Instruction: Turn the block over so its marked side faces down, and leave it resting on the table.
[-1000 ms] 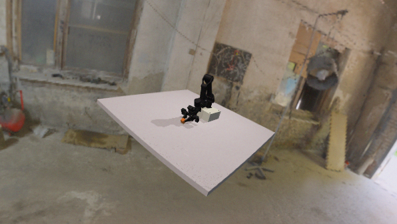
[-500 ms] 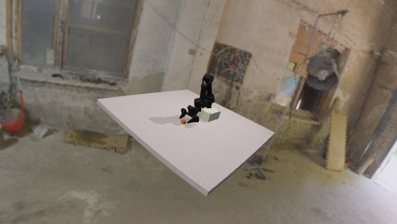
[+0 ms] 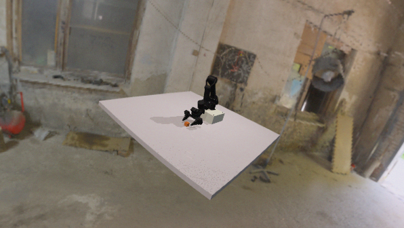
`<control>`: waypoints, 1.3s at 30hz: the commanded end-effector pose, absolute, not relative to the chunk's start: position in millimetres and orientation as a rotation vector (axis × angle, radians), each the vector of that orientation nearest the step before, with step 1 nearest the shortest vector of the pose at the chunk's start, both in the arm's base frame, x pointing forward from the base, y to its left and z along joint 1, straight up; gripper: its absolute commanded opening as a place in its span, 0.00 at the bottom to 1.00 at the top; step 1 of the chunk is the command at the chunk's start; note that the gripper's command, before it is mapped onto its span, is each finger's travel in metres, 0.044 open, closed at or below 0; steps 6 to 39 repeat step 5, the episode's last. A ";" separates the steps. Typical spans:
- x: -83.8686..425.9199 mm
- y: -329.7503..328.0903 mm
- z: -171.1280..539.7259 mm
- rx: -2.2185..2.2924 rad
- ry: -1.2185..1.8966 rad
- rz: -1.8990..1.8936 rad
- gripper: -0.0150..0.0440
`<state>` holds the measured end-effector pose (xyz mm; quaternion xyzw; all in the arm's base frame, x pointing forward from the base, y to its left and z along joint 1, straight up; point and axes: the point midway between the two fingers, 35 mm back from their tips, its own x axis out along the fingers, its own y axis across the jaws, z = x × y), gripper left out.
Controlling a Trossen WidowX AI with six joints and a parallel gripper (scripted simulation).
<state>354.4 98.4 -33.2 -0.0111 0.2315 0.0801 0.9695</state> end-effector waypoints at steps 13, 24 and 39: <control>353.6 97.4 -33.6 -0.029 0.468 0.159 1.00; 353.6 97.4 -33.6 -0.029 0.468 0.159 1.00; 353.6 97.4 -33.6 -0.029 0.468 0.159 1.00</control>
